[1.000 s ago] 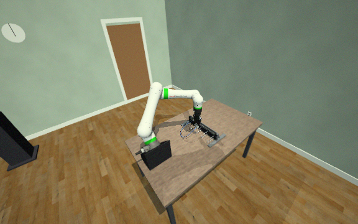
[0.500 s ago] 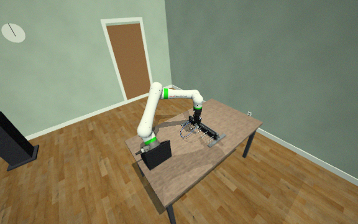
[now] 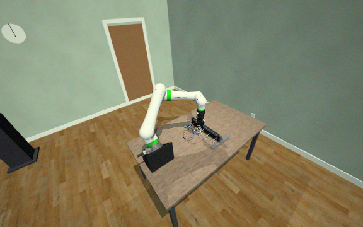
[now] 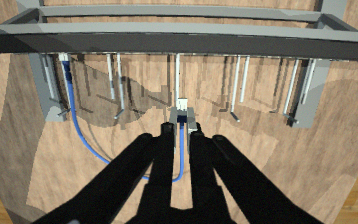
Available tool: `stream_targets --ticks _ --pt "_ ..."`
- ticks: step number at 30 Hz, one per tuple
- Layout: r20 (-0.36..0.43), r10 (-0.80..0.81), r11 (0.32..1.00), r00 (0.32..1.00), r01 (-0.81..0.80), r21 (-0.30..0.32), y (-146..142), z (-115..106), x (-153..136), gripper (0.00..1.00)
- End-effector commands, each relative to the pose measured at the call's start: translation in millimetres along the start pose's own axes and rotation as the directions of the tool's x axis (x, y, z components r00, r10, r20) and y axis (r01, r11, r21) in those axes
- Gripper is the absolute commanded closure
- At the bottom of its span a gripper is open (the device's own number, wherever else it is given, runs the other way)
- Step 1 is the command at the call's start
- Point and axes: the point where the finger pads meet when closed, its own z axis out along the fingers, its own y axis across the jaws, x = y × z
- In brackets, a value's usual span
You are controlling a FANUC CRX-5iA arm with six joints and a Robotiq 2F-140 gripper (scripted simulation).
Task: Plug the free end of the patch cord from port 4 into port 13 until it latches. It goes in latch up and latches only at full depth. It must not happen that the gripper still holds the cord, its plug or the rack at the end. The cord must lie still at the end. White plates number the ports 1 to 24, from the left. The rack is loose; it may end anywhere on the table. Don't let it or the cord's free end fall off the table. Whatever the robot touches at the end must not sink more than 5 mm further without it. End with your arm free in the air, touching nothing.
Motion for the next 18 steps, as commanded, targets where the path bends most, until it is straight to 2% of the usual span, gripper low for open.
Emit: stream_targets --ticks 1,18 --pt "0.0 0.0 1.0 1.0 0.0 0.0 0.2 2.0 2.5 1.0" --pt "0.0 0.0 1.0 1.0 0.0 0.0 0.8 18.1 19.3 1.0"
